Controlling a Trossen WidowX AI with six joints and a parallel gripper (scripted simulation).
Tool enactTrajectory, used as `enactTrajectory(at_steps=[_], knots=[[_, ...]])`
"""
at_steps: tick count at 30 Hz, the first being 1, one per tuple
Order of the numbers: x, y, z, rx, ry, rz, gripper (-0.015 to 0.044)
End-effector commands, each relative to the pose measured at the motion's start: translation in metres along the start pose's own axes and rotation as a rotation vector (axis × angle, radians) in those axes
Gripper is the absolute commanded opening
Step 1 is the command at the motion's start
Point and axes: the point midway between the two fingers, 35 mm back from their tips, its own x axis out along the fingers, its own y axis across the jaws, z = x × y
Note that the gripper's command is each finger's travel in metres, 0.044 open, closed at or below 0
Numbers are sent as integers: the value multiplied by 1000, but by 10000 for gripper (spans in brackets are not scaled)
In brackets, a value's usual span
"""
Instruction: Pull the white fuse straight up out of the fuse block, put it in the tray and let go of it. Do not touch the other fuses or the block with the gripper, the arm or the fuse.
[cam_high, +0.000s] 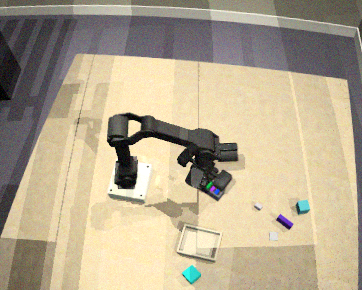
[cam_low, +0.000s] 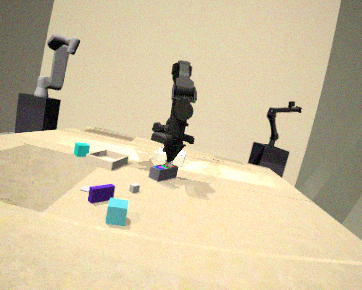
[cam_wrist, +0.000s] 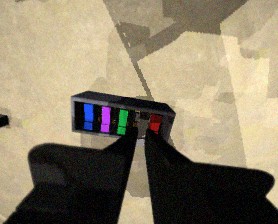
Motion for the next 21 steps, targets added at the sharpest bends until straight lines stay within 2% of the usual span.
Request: enactTrajectory(at_steps=[1,21], knots=[[-4,2,-1,4,4,9,0],[-14,2,0,3,3,9,0]])
